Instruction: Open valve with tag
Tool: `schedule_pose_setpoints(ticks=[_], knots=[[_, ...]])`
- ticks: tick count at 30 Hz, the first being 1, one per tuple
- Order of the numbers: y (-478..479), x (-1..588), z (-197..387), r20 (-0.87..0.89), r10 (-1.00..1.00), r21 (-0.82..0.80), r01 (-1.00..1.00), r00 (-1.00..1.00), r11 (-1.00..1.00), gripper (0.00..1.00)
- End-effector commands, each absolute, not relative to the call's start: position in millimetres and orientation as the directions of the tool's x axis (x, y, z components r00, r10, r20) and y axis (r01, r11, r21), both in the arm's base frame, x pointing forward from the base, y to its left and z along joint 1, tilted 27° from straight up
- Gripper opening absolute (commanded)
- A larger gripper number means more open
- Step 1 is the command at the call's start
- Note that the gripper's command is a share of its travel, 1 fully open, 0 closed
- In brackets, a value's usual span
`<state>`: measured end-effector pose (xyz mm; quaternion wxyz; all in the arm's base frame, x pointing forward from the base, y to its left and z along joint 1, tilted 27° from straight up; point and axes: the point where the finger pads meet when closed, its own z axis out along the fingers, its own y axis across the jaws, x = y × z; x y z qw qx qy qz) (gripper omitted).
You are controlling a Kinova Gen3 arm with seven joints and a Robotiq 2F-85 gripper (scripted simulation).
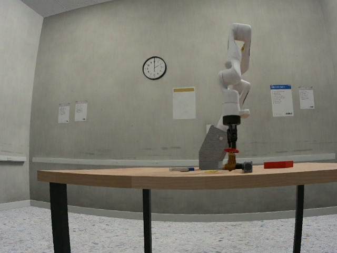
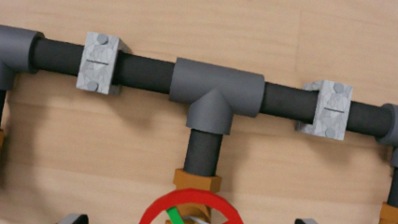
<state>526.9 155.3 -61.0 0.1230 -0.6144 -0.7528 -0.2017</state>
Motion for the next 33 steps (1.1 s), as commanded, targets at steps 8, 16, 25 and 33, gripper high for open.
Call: schedule_pose_setpoints(ticks=[8, 16, 25, 33], knots=[[154.7, 527.8, -60.1, 0.435, 0.878, 0.148, 0.978, -0.2, 0.15, 1.0], [154.7, 527.8, -60.1, 0.435, 0.878, 0.148, 0.978, -0.2, 0.15, 0.52], [154.7, 527.8, -60.1, 0.435, 0.878, 0.148, 0.978, -0.2, 0.15, 0.52], [154.7, 527.8, -60.1, 0.435, 0.878, 0.148, 0.978, -0.2, 0.15, 0.52]])
